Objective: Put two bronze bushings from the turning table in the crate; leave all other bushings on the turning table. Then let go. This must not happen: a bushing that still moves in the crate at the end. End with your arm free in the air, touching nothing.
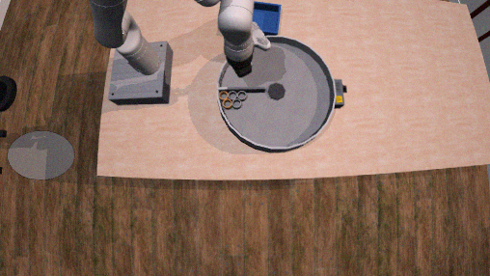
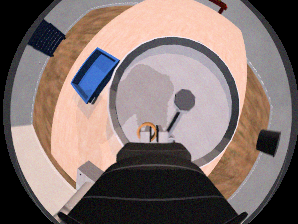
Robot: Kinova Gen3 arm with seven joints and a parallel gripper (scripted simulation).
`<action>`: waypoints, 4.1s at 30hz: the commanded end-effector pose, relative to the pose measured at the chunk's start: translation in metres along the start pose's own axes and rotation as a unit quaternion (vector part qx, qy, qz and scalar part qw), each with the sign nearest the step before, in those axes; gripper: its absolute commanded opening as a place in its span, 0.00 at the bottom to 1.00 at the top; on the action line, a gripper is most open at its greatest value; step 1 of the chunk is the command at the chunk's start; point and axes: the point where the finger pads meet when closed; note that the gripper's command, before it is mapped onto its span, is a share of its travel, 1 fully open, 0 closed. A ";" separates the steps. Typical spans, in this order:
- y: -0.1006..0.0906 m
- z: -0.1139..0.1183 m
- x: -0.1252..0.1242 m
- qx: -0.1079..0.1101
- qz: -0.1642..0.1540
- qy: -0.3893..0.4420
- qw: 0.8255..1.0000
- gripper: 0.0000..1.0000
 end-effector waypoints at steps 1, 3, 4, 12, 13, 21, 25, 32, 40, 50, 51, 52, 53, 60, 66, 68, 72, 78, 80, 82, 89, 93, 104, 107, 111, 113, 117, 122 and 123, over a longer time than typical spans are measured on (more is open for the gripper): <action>-0.001 0.000 -0.001 0.001 0.001 -0.002 1.000 0.00; -0.001 0.000 -0.001 0.001 0.001 -0.002 1.000 0.00; -0.001 0.000 -0.001 0.001 0.001 -0.002 1.000 0.00; -0.001 -0.042 -0.033 0.001 0.001 -0.001 1.000 0.00; -0.001 -0.042 -0.033 0.001 0.001 -0.001 1.000 0.00; -0.001 -0.042 -0.033 0.001 0.001 -0.001 1.000 0.00; -0.001 -0.075 -0.058 0.001 0.001 -0.001 1.000 0.00; -0.001 -0.084 -0.064 0.001 0.001 -0.001 1.000 0.00; -0.001 -0.100 -0.076 0.001 0.001 -0.001 1.000 0.00; -0.001 -0.125 -0.095 0.001 0.001 -0.001 1.000 0.00; -0.001 -0.125 -0.095 0.001 0.001 -0.001 1.000 0.00; -0.001 -0.125 -0.095 0.001 0.001 -0.001 1.000 0.00; -0.001 -0.125 -0.095 0.001 0.001 -0.001 1.000 0.00; -0.001 -0.167 -0.127 0.001 0.001 0.000 1.000 0.00; -0.001 -0.167 -0.127 0.001 0.001 0.000 1.000 0.00; -0.001 -0.167 -0.127 0.001 0.001 0.000 1.000 0.00; -0.001 -0.167 -0.127 0.001 0.001 0.000 1.000 0.00; -0.001 -0.208 -0.158 0.001 0.002 0.000 1.000 0.00; -0.001 -0.208 -0.158 0.001 0.002 0.000 1.000 0.00; -0.001 -0.208 -0.158 0.001 0.002 0.000 1.000 0.00; -0.001 -0.208 -0.158 0.001 0.002 0.000 1.000 0.00; 0.021 -0.209 -0.159 0.001 0.002 0.000 1.000 0.00; 0.027 -0.209 -0.159 0.001 0.002 -0.001 1.000 0.00; 0.033 -0.209 -0.159 0.001 0.002 -0.001 1.000 0.00; 0.056 -0.209 -0.159 0.001 0.002 -0.001 1.000 0.00; 0.056 -0.209 -0.159 0.001 0.002 -0.001 1.000 0.00; 0.056 -0.209 -0.159 0.001 0.002 -0.001 1.000 0.00; 0.056 -0.209 -0.159 0.001 0.002 -0.001 1.000 0.00; 0.056 -0.209 -0.159 0.001 0.002 -0.001 1.000 0.00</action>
Point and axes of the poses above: the point where the finger pads meet when closed, its own y axis out along the fingers, its own z axis across the jaws, x = y × z, and after that the axes turned 8 degrees about -y, right-handed
